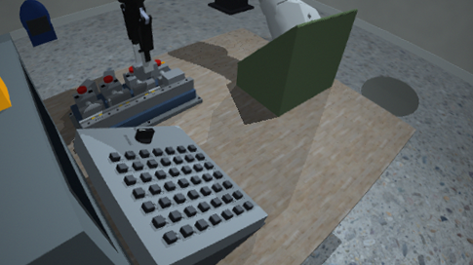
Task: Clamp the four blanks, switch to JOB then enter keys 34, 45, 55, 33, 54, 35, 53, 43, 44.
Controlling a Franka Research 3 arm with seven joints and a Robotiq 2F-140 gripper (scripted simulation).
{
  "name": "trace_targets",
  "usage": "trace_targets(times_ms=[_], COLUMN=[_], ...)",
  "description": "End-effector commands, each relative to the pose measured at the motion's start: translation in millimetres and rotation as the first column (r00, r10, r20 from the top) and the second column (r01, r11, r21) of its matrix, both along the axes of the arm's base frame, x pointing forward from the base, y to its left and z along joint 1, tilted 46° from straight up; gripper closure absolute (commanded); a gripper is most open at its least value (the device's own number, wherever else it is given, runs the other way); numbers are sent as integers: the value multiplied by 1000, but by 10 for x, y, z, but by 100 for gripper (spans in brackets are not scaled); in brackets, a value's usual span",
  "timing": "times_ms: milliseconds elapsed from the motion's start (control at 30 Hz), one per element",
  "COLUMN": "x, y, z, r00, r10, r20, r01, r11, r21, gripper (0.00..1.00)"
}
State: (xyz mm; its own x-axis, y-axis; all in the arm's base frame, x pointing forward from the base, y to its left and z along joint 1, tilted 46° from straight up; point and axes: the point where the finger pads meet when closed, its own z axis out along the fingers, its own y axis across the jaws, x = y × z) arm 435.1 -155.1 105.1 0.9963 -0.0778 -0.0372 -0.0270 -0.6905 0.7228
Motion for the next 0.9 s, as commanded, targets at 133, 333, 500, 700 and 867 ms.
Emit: trace_targets(times_ms=[133,333,500,700,867], x=[16,9,5,-1,-5], y=[-79,-151,-183,-240,-278], z=[-96,-165,-196,-251,-287], r00=[1000,1000,1000,1000,1000], r10=[3,3,3,3,3], r20=[11,11,11,11,11], r01=[-3,-3,-3,-3,-3], r11=[1000,1000,1000,1000,1000], r21=[4,4,4,4,4], gripper=[100,100,100,100,100])
